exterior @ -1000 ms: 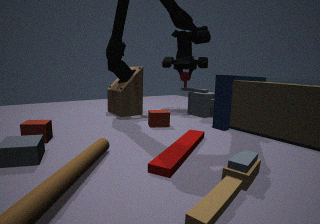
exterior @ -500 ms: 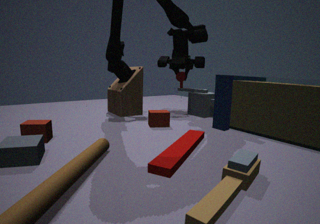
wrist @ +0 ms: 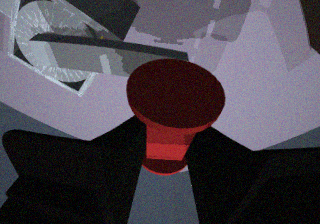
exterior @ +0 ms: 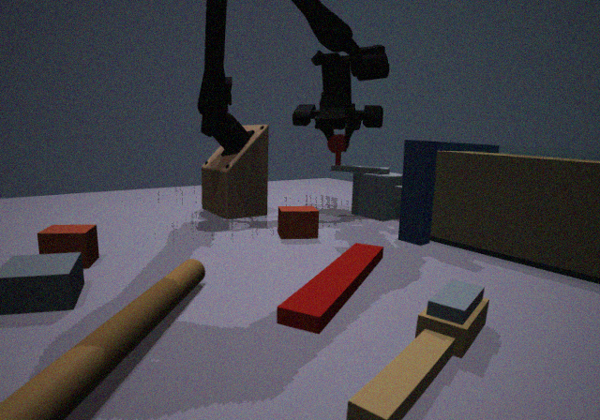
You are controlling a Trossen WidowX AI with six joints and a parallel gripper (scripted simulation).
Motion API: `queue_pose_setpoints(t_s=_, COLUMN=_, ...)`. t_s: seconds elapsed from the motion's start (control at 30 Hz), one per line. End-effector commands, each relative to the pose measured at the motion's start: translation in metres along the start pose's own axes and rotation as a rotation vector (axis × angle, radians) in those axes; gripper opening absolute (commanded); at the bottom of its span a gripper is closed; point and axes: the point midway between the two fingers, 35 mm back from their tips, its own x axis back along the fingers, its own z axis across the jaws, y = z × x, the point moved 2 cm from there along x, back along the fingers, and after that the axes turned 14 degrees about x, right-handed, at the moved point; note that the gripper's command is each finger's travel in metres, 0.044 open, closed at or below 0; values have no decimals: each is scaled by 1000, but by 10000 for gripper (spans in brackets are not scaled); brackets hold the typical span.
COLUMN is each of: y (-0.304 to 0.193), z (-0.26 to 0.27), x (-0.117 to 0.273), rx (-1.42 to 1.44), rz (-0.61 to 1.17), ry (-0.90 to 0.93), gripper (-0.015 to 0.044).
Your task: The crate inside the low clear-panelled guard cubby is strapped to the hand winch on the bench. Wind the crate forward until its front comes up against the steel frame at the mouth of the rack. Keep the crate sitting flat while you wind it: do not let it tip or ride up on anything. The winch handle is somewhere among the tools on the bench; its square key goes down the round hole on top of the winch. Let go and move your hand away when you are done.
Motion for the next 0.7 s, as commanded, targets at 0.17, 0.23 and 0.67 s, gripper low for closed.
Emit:
queue_pose_setpoints(t_s=0.17, y=0, z=0, x=0, rx=0, rz=0, ry=-1, gripper=262)
queue_pose_setpoints(t_s=0.23, y=0, z=0, x=0, rx=0, rz=0, ry=-1, gripper=315)
queue_pose_setpoints(t_s=0.67, y=-22, z=7, x=43, rx=1, rz=4, ry=0, gripper=440)
